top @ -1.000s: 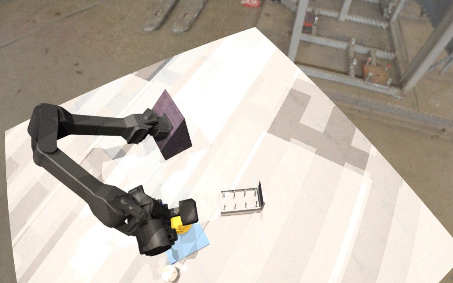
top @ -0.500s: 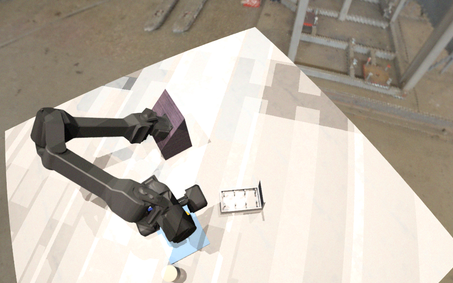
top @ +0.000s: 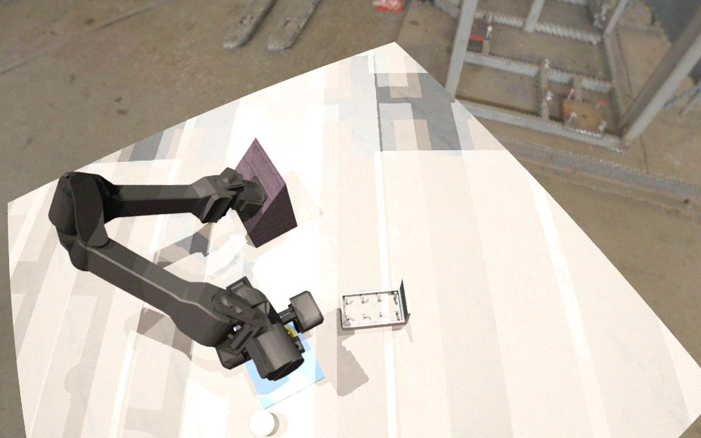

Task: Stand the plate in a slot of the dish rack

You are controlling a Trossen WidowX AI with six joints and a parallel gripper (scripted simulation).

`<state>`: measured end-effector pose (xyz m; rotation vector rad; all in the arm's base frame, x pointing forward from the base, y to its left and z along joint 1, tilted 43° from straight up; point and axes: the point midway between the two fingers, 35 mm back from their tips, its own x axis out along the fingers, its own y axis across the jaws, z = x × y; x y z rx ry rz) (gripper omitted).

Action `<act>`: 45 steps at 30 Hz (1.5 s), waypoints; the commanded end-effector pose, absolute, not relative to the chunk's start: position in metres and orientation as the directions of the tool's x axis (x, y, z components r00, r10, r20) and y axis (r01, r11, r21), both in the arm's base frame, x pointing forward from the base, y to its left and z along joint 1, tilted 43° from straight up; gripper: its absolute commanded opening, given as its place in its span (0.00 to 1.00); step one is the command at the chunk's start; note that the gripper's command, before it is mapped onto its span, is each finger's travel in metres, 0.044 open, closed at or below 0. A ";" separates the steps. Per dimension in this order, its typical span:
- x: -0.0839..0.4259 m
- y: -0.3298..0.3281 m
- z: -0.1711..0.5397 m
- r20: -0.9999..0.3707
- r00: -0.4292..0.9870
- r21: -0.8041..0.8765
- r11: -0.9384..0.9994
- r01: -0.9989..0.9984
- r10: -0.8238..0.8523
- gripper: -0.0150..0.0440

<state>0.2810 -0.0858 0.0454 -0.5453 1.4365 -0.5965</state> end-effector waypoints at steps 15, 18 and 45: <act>0.280 -0.107 0.025 -0.736 0.037 -0.675 0.737 0.046 -0.676 0.93; 0.280 -0.110 0.022 -0.735 0.037 -0.675 0.736 0.046 -0.677 0.93; 0.283 -0.104 0.027 -0.739 0.038 -0.671 0.740 0.045 -0.673 0.60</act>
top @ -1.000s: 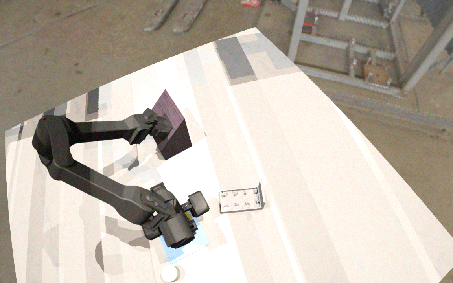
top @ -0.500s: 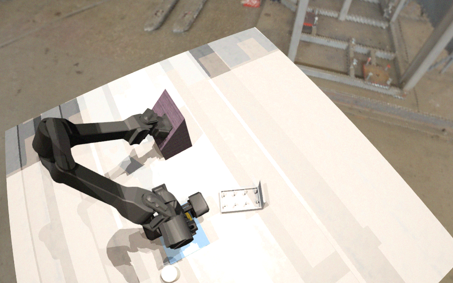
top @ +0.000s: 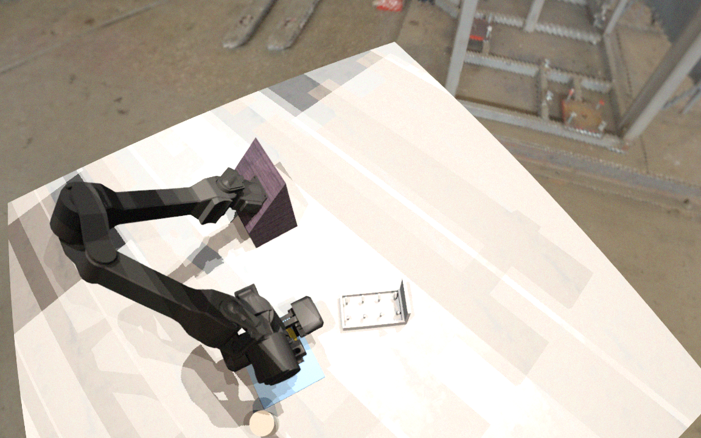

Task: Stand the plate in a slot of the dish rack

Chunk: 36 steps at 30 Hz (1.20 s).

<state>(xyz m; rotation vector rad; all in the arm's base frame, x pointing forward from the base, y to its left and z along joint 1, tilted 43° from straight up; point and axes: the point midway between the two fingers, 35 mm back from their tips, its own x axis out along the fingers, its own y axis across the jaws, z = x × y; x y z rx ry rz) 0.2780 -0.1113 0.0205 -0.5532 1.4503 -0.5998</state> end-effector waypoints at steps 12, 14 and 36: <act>0.293 -0.058 0.068 -0.750 0.039 -0.659 0.751 0.044 -0.660 0.25; 0.293 -0.050 0.076 -0.751 0.039 -0.658 0.752 0.044 -0.659 0.25; 0.290 0.011 0.140 -0.740 0.036 -0.670 0.741 0.045 -0.671 0.25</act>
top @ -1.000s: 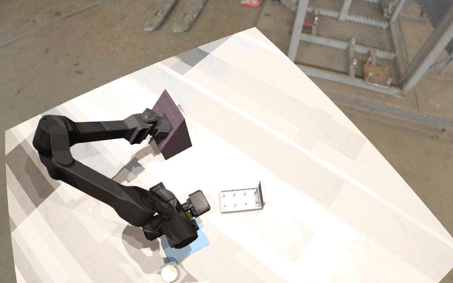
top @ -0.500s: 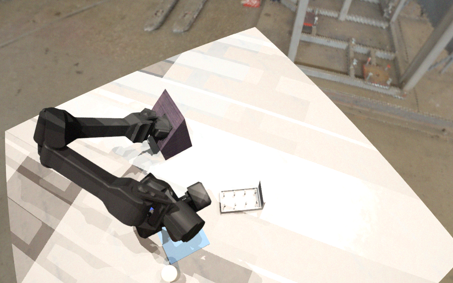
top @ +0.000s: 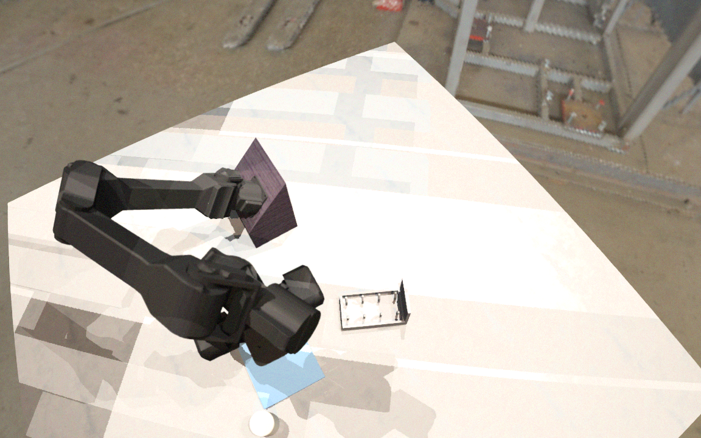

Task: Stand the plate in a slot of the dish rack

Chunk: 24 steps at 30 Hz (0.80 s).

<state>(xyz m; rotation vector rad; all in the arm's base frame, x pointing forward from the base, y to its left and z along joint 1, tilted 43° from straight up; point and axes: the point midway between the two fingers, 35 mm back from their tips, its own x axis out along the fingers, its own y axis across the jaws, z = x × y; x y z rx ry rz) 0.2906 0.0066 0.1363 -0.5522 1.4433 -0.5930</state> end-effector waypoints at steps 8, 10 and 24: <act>0.278 0.052 0.104 -0.747 0.036 -0.637 0.731 0.245 -0.664 0.25; 0.272 0.064 0.093 -0.747 0.036 -0.624 0.719 0.307 -0.663 0.25; 0.255 0.083 0.062 -0.767 0.002 -0.588 0.704 0.399 -0.642 0.25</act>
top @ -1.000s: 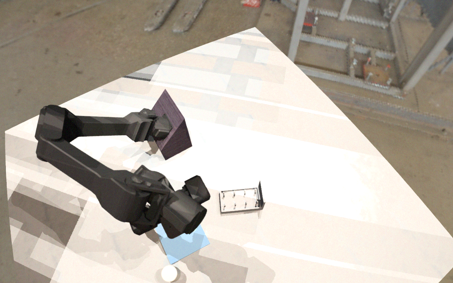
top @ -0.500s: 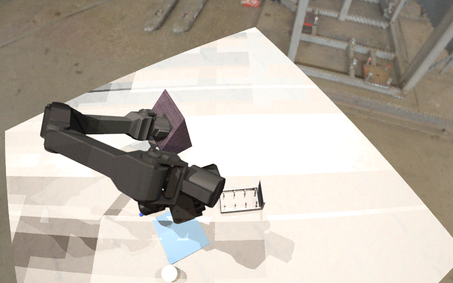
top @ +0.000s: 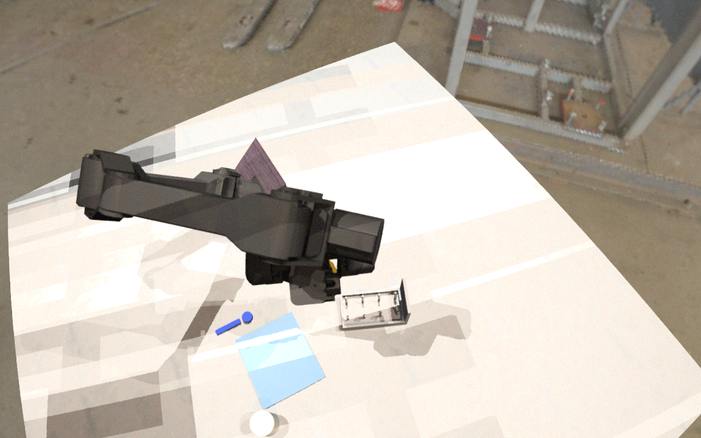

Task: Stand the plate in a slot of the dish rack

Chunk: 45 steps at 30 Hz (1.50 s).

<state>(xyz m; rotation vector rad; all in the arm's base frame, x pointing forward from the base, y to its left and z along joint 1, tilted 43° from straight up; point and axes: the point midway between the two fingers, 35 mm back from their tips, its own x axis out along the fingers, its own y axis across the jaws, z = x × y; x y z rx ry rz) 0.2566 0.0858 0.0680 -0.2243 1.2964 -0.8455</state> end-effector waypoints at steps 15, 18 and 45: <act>0.251 0.065 0.024 -0.884 -0.149 -0.464 0.872 0.157 -0.443 0.25; 0.250 0.061 0.017 -0.902 -0.168 -0.419 0.901 0.112 -0.398 0.25; 0.253 0.039 -0.028 -0.983 -0.174 0.098 0.956 -0.277 0.051 0.25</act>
